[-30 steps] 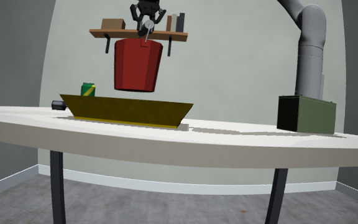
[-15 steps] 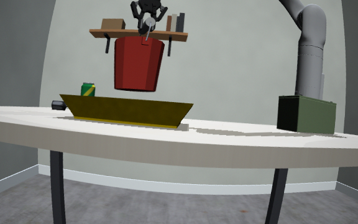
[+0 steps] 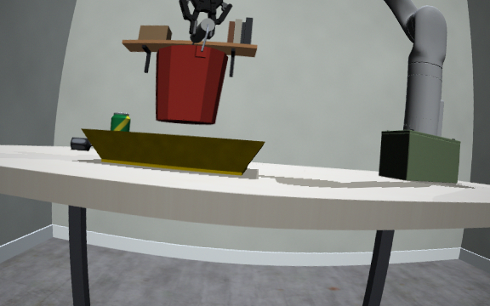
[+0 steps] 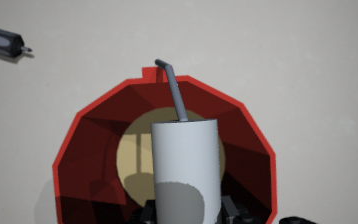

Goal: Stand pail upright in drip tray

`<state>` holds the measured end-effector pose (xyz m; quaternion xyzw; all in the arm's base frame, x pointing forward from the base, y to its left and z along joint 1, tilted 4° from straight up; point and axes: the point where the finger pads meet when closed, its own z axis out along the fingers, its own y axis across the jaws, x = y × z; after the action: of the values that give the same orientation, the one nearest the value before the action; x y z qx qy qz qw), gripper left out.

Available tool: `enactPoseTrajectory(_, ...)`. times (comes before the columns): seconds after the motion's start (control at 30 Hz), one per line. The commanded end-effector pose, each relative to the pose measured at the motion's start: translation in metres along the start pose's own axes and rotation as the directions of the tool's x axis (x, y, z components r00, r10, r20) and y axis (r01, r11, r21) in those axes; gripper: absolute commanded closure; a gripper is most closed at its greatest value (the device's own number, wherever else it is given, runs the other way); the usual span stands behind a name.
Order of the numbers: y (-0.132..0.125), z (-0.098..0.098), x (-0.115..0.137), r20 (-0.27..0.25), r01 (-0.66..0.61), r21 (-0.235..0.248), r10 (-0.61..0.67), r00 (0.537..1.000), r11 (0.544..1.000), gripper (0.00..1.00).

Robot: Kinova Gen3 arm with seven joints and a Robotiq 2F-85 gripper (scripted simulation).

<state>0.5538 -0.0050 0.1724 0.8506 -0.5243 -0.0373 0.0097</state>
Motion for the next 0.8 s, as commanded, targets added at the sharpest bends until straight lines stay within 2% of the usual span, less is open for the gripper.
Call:
enactPoseTrajectory(0.0, -0.007, -0.003, -0.016, 0.0, 0.002, 0.016, -0.002, 1.0, 1.0, 0.9)
enactPoseTrajectory(0.77, -0.017, -0.003, -0.075, 0.001, 0.009, 0.015, -0.009, 1.0, 1.0, 0.9)
